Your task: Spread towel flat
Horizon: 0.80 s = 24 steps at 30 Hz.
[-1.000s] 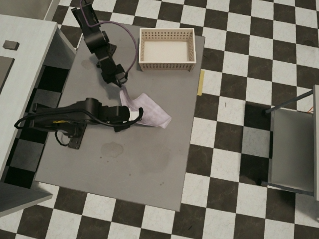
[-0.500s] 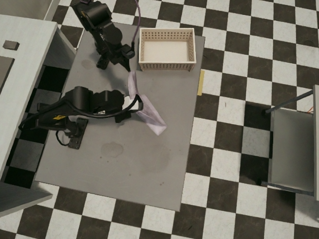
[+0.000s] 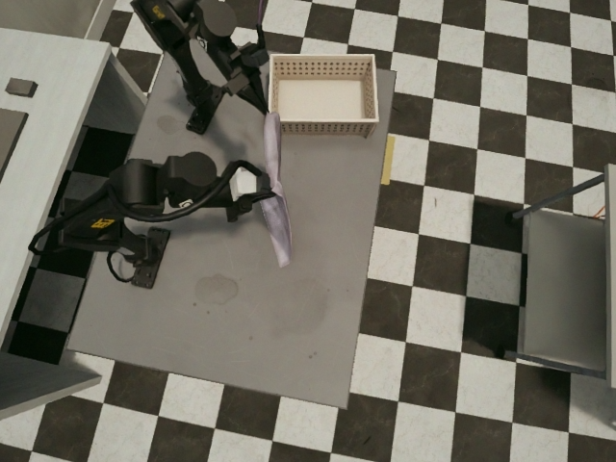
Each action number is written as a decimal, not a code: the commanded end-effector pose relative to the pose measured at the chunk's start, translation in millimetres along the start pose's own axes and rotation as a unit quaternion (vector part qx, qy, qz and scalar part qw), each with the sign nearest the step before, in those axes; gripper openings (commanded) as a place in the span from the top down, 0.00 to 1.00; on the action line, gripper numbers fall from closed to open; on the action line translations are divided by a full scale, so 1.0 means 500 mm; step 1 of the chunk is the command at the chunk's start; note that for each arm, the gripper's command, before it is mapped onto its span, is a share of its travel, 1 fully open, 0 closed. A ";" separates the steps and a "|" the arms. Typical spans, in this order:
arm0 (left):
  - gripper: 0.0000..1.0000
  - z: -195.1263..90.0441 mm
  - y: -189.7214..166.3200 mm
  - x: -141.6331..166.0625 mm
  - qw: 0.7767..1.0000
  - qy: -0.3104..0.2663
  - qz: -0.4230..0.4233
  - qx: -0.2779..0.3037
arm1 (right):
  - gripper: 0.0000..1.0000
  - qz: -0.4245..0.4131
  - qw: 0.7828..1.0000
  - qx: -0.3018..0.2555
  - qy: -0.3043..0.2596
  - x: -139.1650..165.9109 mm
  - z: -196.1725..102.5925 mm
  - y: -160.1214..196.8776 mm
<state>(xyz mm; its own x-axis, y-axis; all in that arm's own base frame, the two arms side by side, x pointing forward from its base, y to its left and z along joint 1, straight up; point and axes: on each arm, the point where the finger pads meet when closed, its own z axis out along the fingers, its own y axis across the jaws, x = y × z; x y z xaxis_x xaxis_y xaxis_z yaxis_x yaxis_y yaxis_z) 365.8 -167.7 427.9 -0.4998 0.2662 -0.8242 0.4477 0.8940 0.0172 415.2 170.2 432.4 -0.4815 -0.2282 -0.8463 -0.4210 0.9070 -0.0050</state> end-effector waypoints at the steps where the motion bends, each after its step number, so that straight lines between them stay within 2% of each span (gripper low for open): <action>1: 1.00 -0.048 0.039 -0.095 0.995 -0.092 -0.019 -0.027 | 1.00 0.007 0.997 0.013 -0.080 -0.079 0.024 0.001; 3: 1.00 -0.037 0.039 -0.092 0.996 -0.087 -0.019 -0.027 | 1.00 0.007 0.996 0.013 -0.083 -0.080 0.020 0.001; 4: 1.00 -0.043 0.056 -0.112 0.994 -0.099 -0.026 -0.037 | 1.00 0.008 0.993 0.013 -0.120 -0.129 -0.002 0.006; 8: 1.00 -0.043 0.054 -0.112 0.994 -0.099 -0.026 -0.036 | 1.00 0.011 0.992 0.019 -0.120 -0.128 -0.002 -0.007; 12: 1.00 -0.053 0.077 -0.128 0.992 -0.106 -0.038 -0.051 | 1.00 0.010 0.989 0.013 -0.147 -0.164 -0.004 0.012; 23: 1.00 -0.057 0.083 -0.138 0.991 -0.112 -0.041 -0.055 | 1.00 0.010 0.989 0.017 -0.147 -0.168 -0.002 0.008; 24: 1.00 -0.076 0.082 -0.142 0.990 -0.121 -0.039 -0.056 | 1.00 0.010 0.988 0.017 -0.152 -0.172 -0.013 0.008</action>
<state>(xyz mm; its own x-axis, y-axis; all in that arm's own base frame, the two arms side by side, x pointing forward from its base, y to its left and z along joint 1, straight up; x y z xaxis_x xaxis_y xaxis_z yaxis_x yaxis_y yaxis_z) 396.5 -145.5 496.0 -0.3521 0.1297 -0.9269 0.3487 0.9372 -0.0013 454.7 194.4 487.6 -0.2792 -0.1194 -0.9528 -0.3992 0.9169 0.0021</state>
